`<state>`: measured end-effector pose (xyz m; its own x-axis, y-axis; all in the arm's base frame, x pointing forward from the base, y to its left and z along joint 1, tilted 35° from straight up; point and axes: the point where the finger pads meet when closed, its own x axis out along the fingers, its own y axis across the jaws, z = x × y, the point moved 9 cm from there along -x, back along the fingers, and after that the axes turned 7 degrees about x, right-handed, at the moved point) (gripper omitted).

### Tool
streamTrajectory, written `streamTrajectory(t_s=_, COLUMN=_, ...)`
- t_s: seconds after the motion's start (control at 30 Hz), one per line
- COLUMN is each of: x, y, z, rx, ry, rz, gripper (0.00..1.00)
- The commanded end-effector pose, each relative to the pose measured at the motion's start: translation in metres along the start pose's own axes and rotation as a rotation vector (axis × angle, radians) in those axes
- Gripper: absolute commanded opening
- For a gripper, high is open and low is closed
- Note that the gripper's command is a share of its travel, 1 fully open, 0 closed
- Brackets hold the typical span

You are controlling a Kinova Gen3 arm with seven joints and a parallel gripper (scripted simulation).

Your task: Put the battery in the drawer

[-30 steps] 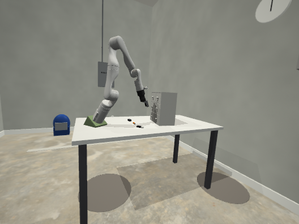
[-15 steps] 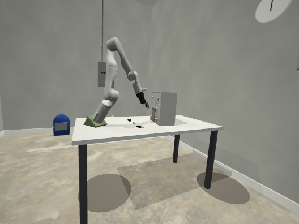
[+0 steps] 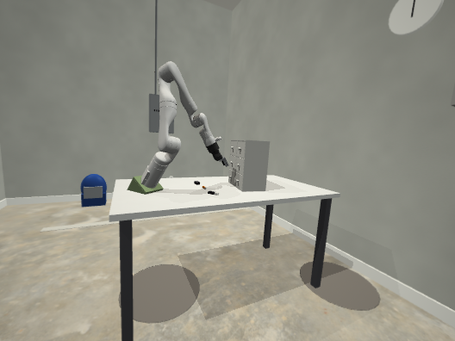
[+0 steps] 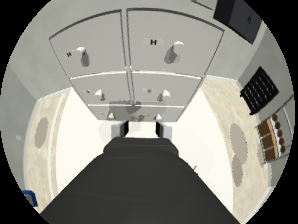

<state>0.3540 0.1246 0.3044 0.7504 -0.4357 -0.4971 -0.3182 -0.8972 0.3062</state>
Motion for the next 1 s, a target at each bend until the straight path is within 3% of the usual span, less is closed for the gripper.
streamTrajectory(t_s=0.0, x=0.003, y=0.002, z=0.002, rx=-0.007, ry=0.02, rz=0.011, gripper=1.0)
streamTrajectory(t_s=0.4, x=0.01, y=0.002, z=0.005, rx=-0.007, ry=0.075, rz=0.002, gripper=1.0)
streamTrajectory(t_s=0.97, x=0.016, y=0.006, z=0.01, rx=-0.009, ry=0.102, rz=0.014, gripper=1.0)
